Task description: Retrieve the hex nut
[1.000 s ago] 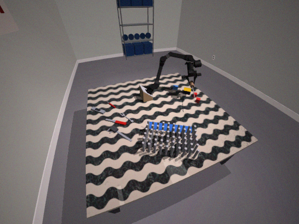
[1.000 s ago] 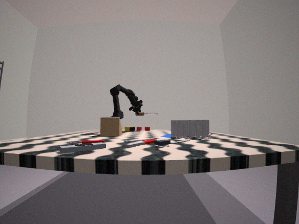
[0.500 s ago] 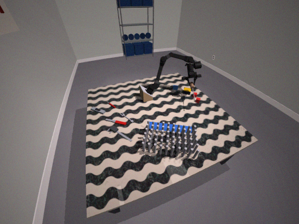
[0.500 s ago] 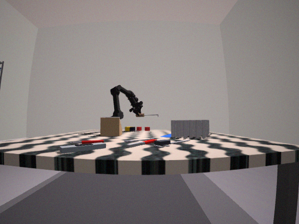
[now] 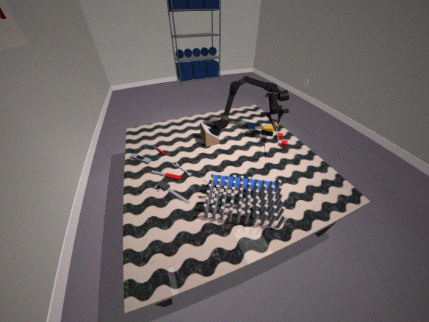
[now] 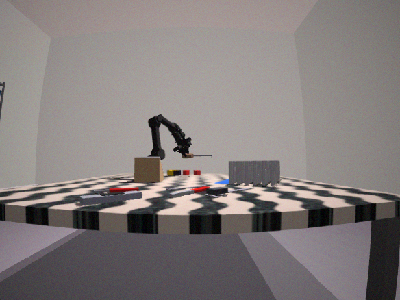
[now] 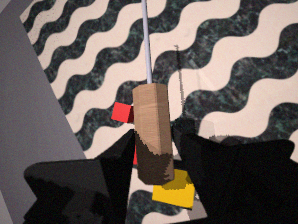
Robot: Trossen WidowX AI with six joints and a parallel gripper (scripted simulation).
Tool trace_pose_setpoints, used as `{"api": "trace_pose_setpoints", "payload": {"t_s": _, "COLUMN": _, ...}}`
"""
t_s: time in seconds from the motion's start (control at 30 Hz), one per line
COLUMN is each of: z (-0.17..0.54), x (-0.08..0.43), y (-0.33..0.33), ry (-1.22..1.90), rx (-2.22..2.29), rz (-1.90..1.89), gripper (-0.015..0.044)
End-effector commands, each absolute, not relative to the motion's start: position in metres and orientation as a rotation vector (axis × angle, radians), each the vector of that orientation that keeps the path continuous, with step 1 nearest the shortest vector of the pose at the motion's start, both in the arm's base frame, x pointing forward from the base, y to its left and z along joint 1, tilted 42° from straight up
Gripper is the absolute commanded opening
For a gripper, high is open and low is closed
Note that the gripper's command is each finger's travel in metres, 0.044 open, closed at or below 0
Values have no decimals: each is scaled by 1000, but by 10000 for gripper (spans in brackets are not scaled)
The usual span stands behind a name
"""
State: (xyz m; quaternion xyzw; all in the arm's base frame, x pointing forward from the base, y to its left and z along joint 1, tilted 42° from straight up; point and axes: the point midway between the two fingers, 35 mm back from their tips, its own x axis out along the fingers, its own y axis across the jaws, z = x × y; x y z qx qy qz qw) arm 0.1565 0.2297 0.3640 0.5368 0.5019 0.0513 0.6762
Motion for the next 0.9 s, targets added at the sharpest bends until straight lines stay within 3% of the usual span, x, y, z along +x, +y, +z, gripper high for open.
{"api": "trace_pose_setpoints", "payload": {"t_s": 0.0, "z": 361, "x": 158, "y": 232, "ry": 1122, "rx": 1210, "rz": 109, "gripper": 0}}
{"api": "trace_pose_setpoints", "payload": {"t_s": 0.87, "z": 345, "x": 161, "y": 250, "ry": 1124, "rx": 1211, "rz": 108, "gripper": 0}}
